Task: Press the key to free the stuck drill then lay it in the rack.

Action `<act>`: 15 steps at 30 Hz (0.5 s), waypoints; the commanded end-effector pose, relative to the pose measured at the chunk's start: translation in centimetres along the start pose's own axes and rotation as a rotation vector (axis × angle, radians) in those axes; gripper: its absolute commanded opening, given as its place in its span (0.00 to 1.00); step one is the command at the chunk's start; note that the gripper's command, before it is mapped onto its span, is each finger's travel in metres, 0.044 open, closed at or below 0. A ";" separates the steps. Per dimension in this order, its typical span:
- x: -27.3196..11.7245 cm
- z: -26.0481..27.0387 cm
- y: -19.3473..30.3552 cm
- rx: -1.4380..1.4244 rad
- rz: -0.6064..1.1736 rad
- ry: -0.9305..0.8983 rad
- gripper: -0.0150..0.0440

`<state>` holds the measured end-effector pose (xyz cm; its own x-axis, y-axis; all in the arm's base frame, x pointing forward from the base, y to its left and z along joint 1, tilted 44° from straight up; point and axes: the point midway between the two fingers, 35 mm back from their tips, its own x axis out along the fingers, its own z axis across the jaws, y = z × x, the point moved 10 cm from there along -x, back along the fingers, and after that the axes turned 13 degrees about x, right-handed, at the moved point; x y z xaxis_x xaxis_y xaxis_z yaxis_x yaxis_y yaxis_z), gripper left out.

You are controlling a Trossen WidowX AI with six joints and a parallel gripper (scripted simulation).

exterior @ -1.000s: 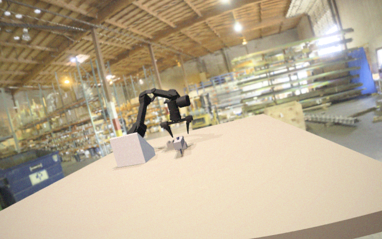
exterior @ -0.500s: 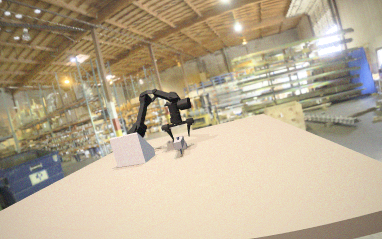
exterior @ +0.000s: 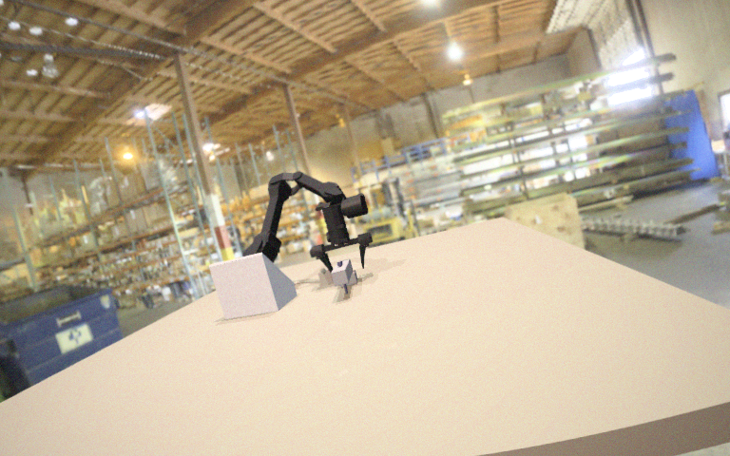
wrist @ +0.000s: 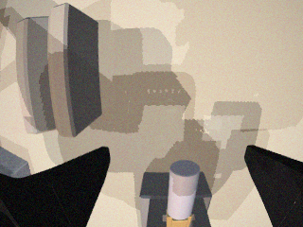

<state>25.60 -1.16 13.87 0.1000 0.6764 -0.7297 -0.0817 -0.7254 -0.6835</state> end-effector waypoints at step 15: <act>0.7 0.0 0.2 0.001 -0.001 -0.002 0.56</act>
<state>25.62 -0.80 13.21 0.0972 0.6774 -0.7292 -0.0832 -0.7246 -0.6842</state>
